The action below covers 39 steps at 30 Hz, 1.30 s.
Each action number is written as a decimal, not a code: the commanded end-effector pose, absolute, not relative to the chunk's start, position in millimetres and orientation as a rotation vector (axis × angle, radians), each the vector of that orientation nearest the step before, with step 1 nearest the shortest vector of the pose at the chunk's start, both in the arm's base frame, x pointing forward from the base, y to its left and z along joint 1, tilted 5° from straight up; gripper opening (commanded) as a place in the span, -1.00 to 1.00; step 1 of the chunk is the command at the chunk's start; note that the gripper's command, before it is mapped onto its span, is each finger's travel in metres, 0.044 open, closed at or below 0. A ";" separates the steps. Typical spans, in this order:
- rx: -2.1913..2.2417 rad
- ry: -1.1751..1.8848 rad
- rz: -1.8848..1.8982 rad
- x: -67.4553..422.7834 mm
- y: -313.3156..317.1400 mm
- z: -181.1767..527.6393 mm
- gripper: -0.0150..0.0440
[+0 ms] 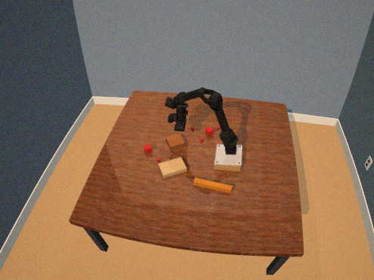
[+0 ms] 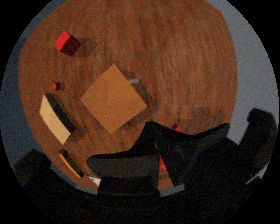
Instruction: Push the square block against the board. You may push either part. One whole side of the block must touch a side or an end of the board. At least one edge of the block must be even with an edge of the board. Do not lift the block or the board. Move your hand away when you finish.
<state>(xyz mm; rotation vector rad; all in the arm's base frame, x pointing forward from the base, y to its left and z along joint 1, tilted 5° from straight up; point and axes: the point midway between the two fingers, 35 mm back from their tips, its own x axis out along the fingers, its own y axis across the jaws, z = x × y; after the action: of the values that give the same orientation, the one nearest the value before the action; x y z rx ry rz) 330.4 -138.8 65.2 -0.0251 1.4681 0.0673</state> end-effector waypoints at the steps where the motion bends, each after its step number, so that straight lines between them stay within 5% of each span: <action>1: -0.126 1.462 0.161 322.8 -132.7 63.9 -0.49; 39: -0.418 1.424 0.432 320.0 -107.3 6.1 -0.49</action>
<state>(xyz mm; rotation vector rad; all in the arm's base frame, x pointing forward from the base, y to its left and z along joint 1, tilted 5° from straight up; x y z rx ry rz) 315.8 -109.4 5.2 -0.4183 1.4236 0.4344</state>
